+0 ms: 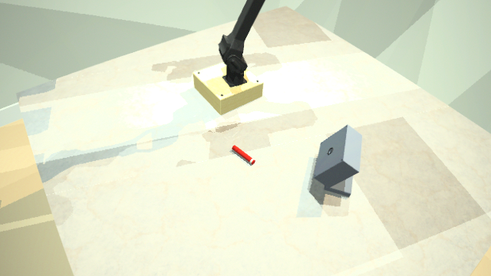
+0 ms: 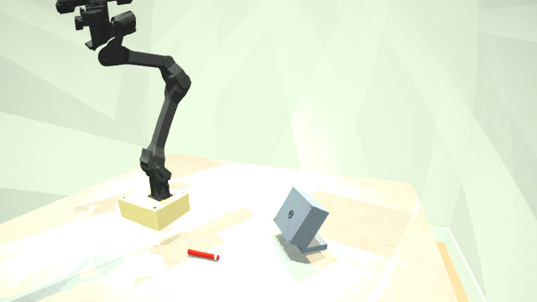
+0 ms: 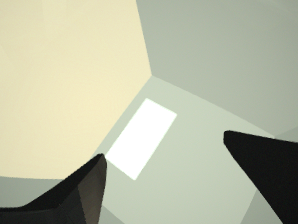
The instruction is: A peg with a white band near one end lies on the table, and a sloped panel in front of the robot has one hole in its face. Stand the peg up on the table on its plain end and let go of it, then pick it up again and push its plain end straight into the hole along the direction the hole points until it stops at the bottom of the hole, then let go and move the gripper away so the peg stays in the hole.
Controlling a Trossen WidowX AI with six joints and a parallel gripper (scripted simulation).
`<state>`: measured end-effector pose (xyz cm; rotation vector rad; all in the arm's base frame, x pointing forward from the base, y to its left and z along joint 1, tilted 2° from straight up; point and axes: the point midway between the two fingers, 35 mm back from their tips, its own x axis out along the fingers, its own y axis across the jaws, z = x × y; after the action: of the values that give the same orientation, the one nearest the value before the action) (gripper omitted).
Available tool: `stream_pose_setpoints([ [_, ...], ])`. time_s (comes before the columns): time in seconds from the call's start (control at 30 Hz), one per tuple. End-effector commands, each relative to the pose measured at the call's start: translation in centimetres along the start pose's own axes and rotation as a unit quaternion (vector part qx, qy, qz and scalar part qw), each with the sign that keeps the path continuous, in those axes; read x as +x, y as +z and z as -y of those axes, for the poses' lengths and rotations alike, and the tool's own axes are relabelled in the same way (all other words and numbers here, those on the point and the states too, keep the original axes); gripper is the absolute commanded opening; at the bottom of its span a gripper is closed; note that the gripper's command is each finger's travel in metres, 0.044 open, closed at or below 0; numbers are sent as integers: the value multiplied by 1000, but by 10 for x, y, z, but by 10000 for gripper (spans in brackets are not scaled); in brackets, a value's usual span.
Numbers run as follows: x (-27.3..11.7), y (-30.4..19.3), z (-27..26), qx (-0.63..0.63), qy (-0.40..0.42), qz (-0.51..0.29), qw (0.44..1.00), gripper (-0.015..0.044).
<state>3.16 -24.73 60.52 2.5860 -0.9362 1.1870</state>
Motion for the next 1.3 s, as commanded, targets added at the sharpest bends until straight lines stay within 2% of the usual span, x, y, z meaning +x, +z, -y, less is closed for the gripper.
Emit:
stream_pose_setpoints([
  [0.0, 3, 17, -14, 60, 20, 10, 998, 440],
  [0.3, 12, 60, -34, 205, 59, 39, 976, 440],
  [0.6, 18, 115, -49, 338, 111, 75, 932, 440],
  [1.27, 7, 263, -46, 567, 260, 178, 761, 440],
])
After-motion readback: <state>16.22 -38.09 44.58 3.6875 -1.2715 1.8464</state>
